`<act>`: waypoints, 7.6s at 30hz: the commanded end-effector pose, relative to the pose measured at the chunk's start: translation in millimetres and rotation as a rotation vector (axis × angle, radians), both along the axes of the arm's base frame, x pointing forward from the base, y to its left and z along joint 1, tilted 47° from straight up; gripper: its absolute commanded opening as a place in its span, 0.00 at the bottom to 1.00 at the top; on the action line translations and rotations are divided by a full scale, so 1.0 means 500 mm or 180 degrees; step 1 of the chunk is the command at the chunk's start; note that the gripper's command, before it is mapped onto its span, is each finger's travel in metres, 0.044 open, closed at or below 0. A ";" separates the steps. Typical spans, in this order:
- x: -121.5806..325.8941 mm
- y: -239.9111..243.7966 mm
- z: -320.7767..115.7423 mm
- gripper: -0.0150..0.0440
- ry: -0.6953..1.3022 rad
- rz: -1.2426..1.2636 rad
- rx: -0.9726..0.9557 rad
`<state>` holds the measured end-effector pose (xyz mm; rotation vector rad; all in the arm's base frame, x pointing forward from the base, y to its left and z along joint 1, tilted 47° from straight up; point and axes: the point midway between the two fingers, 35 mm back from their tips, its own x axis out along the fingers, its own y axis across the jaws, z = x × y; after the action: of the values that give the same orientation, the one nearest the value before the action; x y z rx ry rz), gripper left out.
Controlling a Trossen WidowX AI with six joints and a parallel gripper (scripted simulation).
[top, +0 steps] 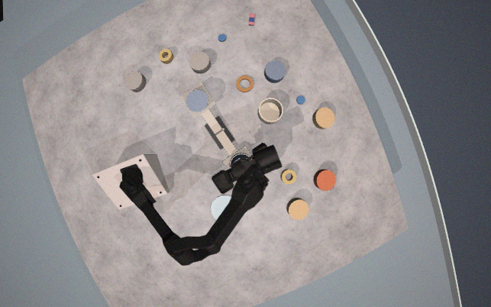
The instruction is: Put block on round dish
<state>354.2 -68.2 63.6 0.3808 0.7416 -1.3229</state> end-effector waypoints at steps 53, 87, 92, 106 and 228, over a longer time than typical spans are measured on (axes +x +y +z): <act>0.003 -0.063 -0.064 0.28 0.0039 0.0004 -0.0004; 0.009 0.003 -0.011 0.25 0.0040 0.0007 0.0027; 0.008 0.013 -0.003 0.25 0.0040 0.0007 0.0029; 0.006 0.039 0.021 0.25 0.0042 0.0007 0.0031; -0.152 -0.125 0.173 0.25 0.0095 -0.0054 0.0272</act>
<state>295.4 -113.7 142.6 0.4243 0.8251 -1.3325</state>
